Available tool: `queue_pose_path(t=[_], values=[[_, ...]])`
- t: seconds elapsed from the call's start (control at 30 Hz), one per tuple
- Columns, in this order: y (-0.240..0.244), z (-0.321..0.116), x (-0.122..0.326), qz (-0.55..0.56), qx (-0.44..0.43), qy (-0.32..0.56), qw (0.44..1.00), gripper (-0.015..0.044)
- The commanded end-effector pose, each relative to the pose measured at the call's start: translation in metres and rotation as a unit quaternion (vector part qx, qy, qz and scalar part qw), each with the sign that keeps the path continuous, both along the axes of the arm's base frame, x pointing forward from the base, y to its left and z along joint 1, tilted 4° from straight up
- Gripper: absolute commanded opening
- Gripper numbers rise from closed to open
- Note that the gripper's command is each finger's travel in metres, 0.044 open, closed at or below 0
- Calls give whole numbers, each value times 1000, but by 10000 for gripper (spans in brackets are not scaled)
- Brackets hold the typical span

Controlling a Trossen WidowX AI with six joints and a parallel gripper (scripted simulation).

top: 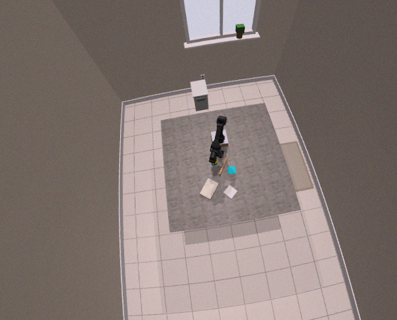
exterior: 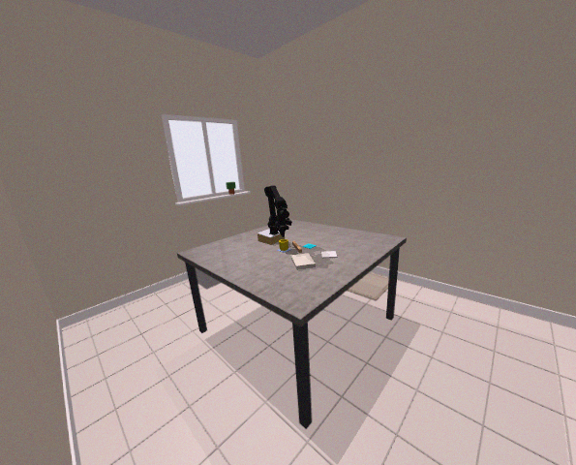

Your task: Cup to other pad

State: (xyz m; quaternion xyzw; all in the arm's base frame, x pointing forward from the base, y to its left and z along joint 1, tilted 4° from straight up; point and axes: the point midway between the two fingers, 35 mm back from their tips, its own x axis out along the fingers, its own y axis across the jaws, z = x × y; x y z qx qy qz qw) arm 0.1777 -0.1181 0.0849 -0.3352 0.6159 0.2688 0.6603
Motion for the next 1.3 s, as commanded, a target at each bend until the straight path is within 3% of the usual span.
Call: queue_pose_path(t=[0.0, 1.27], values=[[1, -2, -2, 6, 8, 8, 1000, 166], [-2, -61, 1, 6, 8, 8, 1000, 166]])
